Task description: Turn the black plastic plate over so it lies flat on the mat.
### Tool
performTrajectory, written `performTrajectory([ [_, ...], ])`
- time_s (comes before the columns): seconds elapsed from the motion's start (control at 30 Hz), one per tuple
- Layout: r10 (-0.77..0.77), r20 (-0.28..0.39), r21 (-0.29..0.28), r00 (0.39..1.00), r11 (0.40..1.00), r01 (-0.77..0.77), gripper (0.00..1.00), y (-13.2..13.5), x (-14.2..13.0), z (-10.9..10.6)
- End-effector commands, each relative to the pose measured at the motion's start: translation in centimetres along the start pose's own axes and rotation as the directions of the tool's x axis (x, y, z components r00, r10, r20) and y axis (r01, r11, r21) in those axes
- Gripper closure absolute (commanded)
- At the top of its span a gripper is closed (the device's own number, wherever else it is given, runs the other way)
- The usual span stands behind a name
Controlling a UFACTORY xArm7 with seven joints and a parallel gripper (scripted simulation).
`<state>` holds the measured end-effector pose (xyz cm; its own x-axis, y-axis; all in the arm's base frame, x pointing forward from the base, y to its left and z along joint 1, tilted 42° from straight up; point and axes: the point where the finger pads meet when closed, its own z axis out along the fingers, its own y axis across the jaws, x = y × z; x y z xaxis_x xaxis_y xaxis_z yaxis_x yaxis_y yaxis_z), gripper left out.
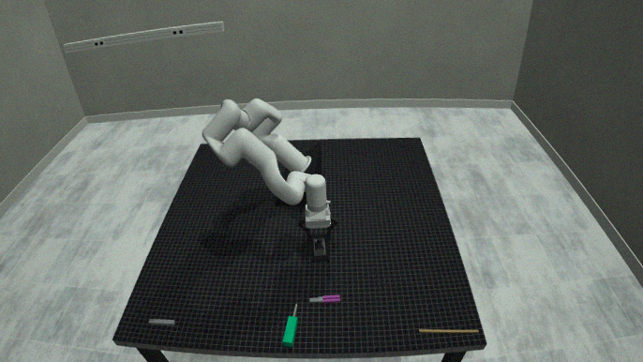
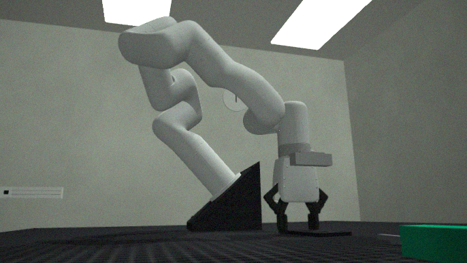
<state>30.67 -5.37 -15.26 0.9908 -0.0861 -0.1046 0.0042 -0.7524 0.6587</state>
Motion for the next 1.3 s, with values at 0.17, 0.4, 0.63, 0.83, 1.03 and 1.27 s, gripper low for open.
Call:
performTrajectory([
  [0.17, 0.0, -0.003, 0.002, 1.0, 1.0, 0.0, 0.18, -0.11, 0.11, -0.15],
  [0.4, 0.0, -0.003, 0.002, 1.0, 1.0, 0.0, 0.18, -0.11, 0.11, -0.15],
  [0.63, 0.0, -0.003, 0.002, 1.0, 1.0, 0.0, 0.18, -0.11, 0.11, -0.15],
  [0.83, 0.0, -0.003, 0.002, 1.0, 1.0, 0.0, 0.18, -0.11, 0.11, -0.15],
  [1.03, 0.0, -0.003, 0.002, 1.0, 1.0, 0.0, 0.18, -0.11, 0.11, -0.15],
  [1.27, 0.001, 0.068, -0.002, 0.998, 1.0, -0.001, 0.18, -0.04, 0.26, -0.34],
])
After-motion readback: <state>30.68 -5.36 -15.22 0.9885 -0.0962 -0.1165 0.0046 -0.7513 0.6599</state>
